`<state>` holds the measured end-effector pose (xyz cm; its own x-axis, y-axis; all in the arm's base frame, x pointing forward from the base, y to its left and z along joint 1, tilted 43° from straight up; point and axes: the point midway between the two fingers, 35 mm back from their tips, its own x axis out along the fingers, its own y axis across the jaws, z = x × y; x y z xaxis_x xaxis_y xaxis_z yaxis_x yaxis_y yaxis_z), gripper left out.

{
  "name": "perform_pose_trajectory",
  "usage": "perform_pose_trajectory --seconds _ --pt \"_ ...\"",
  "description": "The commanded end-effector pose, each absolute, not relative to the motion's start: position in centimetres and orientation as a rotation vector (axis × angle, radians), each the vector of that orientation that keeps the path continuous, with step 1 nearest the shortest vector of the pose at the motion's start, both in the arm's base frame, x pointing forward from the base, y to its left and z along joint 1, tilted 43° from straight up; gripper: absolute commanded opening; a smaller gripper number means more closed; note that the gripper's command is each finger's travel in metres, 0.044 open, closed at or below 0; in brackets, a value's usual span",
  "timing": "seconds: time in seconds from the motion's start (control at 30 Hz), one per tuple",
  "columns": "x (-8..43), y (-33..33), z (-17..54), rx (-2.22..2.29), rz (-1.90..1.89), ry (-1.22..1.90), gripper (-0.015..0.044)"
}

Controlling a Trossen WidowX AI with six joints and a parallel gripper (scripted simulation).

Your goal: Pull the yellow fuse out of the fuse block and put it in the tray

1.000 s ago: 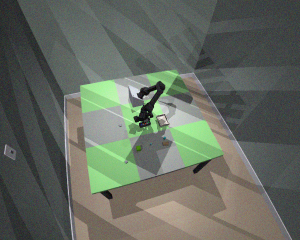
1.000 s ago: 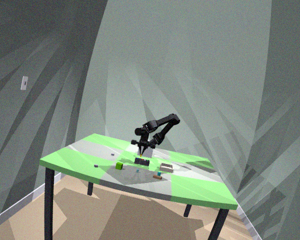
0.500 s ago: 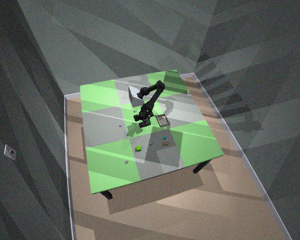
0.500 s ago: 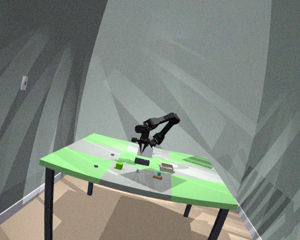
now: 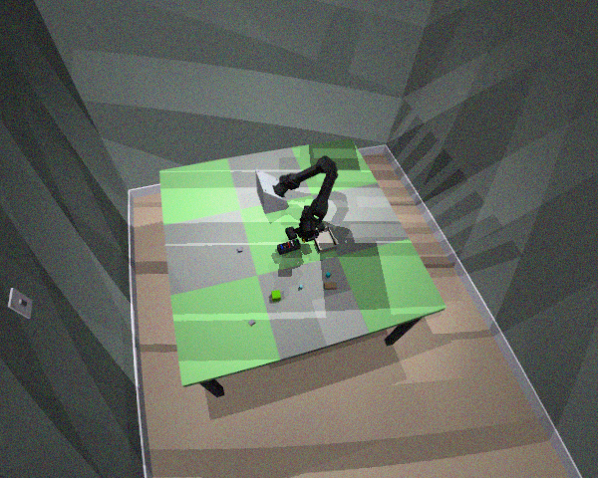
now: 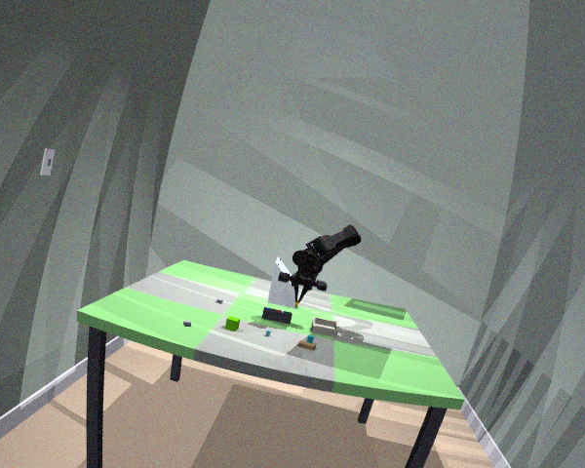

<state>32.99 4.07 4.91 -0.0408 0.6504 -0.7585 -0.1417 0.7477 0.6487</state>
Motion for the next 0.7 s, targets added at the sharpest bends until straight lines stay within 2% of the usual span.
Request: perform_pose_trajectory --seconds 0.0,0.37,0.67 --pt "32.8 6.8 7.4 0.442 0.676 1.480 0.0000" --pt "30.6 13.1 13.1 0.460 0.700 1.476 0.0000" --pt "30.4 13.5 13.4 0.462 0.702 1.476 0.0000"
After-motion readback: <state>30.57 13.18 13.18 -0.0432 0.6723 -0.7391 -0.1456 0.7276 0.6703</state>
